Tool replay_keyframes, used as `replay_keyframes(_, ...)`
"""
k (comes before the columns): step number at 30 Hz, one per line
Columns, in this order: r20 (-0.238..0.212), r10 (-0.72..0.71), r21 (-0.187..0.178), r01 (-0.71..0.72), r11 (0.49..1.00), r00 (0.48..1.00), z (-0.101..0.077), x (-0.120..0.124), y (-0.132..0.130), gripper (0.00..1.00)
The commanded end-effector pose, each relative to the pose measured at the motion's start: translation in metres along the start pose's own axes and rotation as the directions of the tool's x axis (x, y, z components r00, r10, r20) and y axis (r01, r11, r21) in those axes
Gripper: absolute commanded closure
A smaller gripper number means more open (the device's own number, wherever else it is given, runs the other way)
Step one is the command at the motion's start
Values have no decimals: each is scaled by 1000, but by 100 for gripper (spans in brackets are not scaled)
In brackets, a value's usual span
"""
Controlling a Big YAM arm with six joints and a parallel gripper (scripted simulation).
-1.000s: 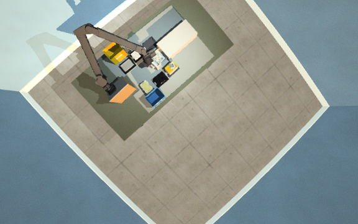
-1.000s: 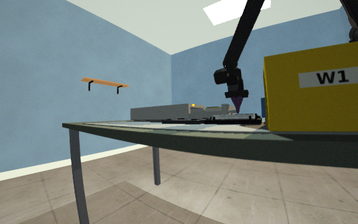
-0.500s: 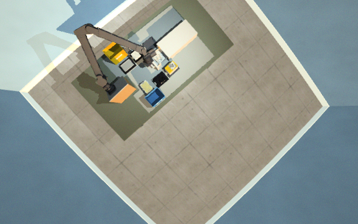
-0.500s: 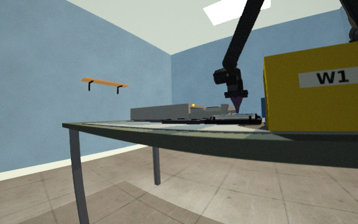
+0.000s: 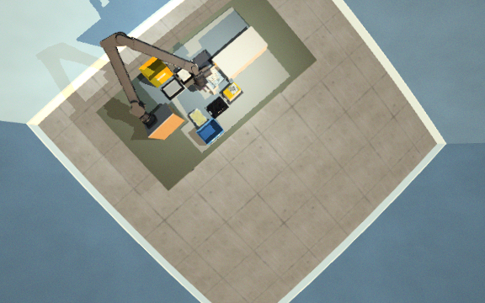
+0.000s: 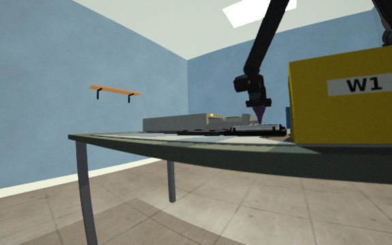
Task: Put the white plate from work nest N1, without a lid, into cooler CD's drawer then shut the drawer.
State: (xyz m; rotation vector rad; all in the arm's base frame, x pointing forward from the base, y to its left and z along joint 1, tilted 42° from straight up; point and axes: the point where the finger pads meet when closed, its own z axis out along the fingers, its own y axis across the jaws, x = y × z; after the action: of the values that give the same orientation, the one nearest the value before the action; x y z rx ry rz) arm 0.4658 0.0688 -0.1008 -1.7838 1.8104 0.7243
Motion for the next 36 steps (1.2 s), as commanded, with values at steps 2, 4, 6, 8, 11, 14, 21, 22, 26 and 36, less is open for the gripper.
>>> replay_keyframes(2, -3, -28, 32, 28, 999, 1000, -4, -5, -26, 100)
replay_keyframes(4, -3, -28, 32, 28, 999, 1000, -4, -5, -26, 100)
replay_keyframes(6, -3, -28, 32, 28, 999, 1000, -4, -5, -26, 100)
replay_keyframes(8, -3, -28, 32, 28, 999, 1000, -4, -5, -26, 100)
replay_keyframes(11, -1, -18, 18, 18, 1000, 1000, -3, -6, -26, 100)
replay_keyframes(14, -1, -24, 23, 24, 999, 1000, -2, -7, -31, 100)
replay_keyframes(21, -1, -19, 18, 19, 1000, 1000, -3, -7, -36, 100)
replay_keyframes(22, -1, -21, 21, 21, 1000, 1000, -3, -7, -38, 100)
replay_keyframes(26, -2, -19, 21, 19, 1000, 1000, -3, -7, -44, 100)
replay_keyframes(36, -3, -26, 31, 26, 999, 1000, -5, -6, -57, 100)
